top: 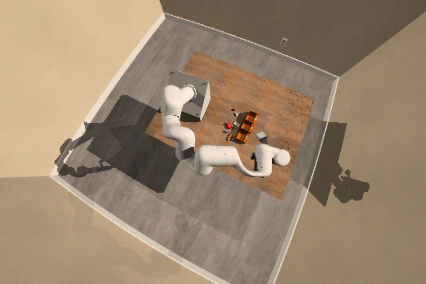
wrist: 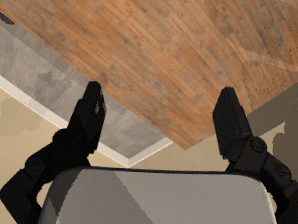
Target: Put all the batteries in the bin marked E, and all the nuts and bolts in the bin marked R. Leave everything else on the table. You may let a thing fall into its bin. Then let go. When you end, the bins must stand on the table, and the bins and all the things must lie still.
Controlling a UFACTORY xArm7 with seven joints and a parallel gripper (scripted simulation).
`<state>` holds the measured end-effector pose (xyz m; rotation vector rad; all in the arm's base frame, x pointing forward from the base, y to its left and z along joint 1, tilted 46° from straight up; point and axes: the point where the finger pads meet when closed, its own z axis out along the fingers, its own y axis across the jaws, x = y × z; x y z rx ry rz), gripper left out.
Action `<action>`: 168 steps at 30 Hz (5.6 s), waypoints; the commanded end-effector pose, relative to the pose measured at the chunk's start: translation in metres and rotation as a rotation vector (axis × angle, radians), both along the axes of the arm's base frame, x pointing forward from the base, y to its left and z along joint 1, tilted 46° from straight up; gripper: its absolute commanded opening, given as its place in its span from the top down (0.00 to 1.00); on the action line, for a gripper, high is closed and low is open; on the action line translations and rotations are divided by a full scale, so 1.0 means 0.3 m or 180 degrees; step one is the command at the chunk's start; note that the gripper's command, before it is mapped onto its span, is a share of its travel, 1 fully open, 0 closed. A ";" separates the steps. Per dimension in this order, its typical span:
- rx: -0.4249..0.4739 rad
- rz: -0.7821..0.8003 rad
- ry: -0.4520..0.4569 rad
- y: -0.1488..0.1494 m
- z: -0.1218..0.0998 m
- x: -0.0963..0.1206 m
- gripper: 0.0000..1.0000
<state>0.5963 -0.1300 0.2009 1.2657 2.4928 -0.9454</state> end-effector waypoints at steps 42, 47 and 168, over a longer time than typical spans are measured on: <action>-0.0259 -0.1176 -0.1015 0.068 -0.203 -0.103 0.93; -0.0326 -0.1497 -0.1309 0.101 -0.234 -0.135 0.93; -0.0631 -0.5636 -0.5301 -0.177 -0.704 -0.392 0.93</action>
